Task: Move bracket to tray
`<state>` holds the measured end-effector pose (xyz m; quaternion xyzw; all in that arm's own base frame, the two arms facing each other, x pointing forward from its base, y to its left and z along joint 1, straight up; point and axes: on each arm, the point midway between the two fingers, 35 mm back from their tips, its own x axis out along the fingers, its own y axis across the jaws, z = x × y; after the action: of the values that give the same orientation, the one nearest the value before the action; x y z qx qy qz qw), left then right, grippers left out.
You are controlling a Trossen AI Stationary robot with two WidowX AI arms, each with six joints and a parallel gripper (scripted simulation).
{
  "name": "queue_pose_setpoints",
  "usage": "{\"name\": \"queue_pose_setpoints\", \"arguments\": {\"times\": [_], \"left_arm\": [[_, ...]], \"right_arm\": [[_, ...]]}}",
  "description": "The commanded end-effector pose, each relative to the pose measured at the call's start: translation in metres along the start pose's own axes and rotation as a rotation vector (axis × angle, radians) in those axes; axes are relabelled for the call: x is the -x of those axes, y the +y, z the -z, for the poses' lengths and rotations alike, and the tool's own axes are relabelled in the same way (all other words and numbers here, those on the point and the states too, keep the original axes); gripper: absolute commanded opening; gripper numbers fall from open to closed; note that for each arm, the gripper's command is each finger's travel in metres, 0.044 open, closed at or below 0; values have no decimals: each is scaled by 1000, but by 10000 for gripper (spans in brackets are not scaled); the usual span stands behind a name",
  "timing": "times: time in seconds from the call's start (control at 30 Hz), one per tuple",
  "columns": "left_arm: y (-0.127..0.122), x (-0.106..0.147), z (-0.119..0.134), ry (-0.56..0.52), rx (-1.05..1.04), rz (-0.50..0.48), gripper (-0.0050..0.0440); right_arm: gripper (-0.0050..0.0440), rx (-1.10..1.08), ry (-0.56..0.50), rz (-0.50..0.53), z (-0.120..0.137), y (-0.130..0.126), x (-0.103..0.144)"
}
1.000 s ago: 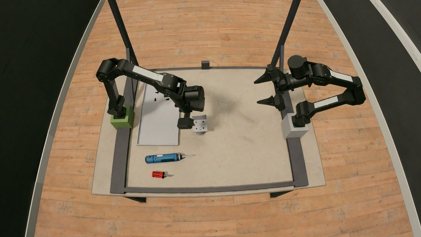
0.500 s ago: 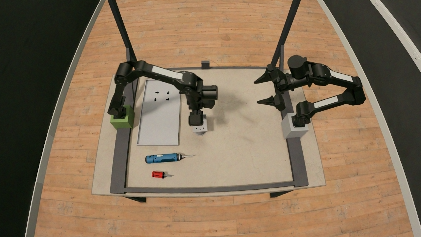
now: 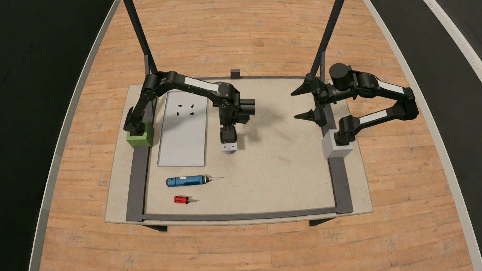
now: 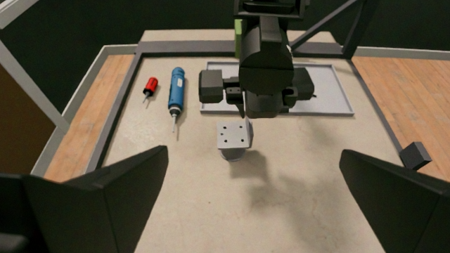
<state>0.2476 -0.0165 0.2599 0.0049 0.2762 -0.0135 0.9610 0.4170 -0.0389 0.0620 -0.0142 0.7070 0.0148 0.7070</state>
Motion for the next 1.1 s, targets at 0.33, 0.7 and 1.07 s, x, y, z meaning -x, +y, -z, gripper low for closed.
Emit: {"name": "queue_pose_setpoints", "arguments": {"times": [0.33,0.7,1.07], "left_arm": [[0,3,-5,-16,1,4,440],[0,3,-5,-16,1,4,440],[0,3,-5,-16,1,4,440]], "right_arm": [[130,2,-9,3,-1,-1,-34],[111,2,-26,6,-4,-1,-36],[51,0,-35,6,-5,-1,-32]]}}
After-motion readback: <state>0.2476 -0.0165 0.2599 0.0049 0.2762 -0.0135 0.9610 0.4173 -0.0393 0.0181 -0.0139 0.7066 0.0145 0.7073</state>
